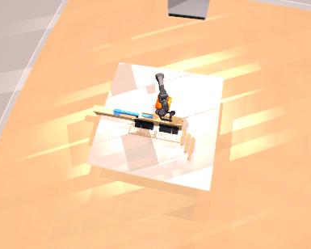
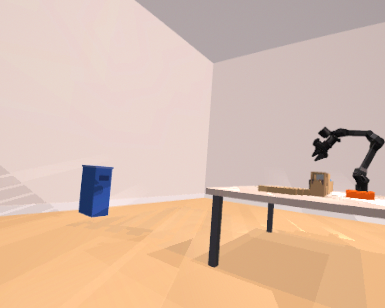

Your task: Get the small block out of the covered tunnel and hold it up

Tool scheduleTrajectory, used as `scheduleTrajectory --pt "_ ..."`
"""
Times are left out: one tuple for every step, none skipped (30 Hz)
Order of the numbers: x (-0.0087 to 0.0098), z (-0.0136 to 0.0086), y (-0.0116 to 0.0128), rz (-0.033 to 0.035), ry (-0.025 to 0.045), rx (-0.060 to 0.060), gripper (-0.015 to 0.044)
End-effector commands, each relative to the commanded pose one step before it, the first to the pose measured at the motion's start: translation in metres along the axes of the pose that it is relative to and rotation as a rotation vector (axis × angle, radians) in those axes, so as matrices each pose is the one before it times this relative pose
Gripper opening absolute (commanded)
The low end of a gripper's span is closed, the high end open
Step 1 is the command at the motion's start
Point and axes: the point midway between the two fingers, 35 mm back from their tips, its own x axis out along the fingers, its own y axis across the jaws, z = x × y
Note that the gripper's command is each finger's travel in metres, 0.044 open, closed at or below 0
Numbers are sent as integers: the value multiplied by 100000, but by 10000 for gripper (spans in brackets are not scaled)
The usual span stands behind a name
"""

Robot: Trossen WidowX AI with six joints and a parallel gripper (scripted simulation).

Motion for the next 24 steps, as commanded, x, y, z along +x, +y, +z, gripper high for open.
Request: scheduleTrajectory --pt "1965 -4997 -901 297 18632 -12722 440" --pt "116 -230 -21 63 901 -578 440" --pt "0 0 0 0 0 0 440" --pt "0 0 0 0 0 0 440" --pt "0 0 0 0 0 0 440" --pt "0 0 0 0 0 0 440" --pt "0 0 0 0 0 0 440" --pt "0 0 0 0 0 0 440" --pt "16 67 -93 -234 -10 437 440" --pt "48 201 -281 -701 -31 1312 440" --pt "79 335 -471 -1163 -54 2189 440" --pt "112 472 -665 -1618 -79 3072 440" --pt "146 612 -863 -2062 -107 3961 440" --pt "183 756 -1065 -2489 -139 4853 440" --pt "208 845 -1181 -2696 -162 5347 440" --pt "218 866 -1194 -2666 -171 5383 440" --pt "227 885 -1205 -2628 -179 5405 440" --pt "237 904 -1214 -2591 -186 5426 440" --pt "208 1004 -1047 -1789 -722 5800 440" --pt "217 1036 -1058 -1774 -762 5827 440" --pt "224 1063 -1064 -1750 -798 5831 440" --pt "232 1091 -1070 -1726 -834 5834 440" --pt "239 1120 -1076 -1701 -869 5837 440" --pt "247 1146 -1083 -1690 -889 5839 440"
